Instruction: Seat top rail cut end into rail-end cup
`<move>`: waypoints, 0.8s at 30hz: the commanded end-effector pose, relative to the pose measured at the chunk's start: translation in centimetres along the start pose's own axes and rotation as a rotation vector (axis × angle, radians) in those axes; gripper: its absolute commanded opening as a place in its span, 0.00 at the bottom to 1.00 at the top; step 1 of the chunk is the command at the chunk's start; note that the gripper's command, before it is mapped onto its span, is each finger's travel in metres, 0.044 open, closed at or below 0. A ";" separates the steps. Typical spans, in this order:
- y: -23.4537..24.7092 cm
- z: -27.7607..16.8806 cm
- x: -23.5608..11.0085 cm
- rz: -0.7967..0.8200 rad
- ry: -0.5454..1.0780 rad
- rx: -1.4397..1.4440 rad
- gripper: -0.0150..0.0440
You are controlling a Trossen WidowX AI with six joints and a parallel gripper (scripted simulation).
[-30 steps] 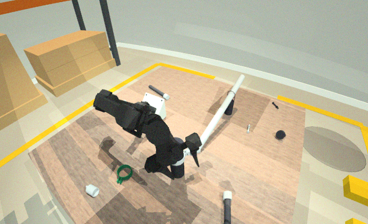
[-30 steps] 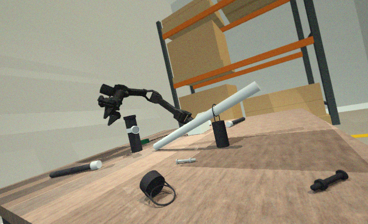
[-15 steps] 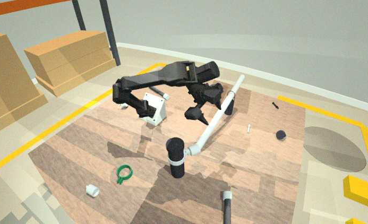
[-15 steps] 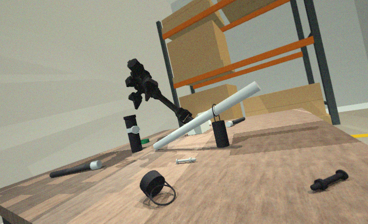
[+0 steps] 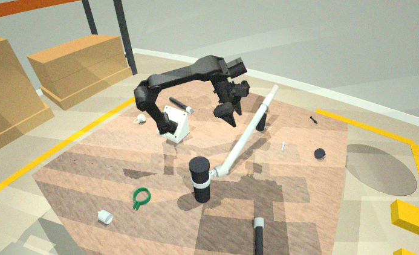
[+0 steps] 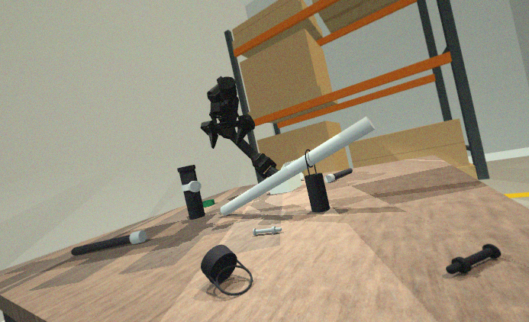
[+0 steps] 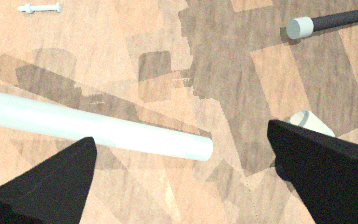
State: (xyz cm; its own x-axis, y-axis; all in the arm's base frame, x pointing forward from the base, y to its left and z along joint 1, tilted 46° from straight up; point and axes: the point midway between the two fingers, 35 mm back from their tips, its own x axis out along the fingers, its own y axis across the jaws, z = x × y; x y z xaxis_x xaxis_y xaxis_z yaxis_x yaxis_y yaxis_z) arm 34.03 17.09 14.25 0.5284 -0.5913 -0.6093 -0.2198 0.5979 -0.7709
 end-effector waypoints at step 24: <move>-12.7 -4.1 4.9 -0.182 0.216 -0.849 1.00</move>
State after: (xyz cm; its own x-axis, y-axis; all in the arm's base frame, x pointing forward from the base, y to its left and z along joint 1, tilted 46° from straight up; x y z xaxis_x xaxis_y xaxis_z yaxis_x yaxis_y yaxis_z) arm 36.08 5.59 21.12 0.4747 -0.7719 -0.4229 -0.7204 -0.0647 -0.6905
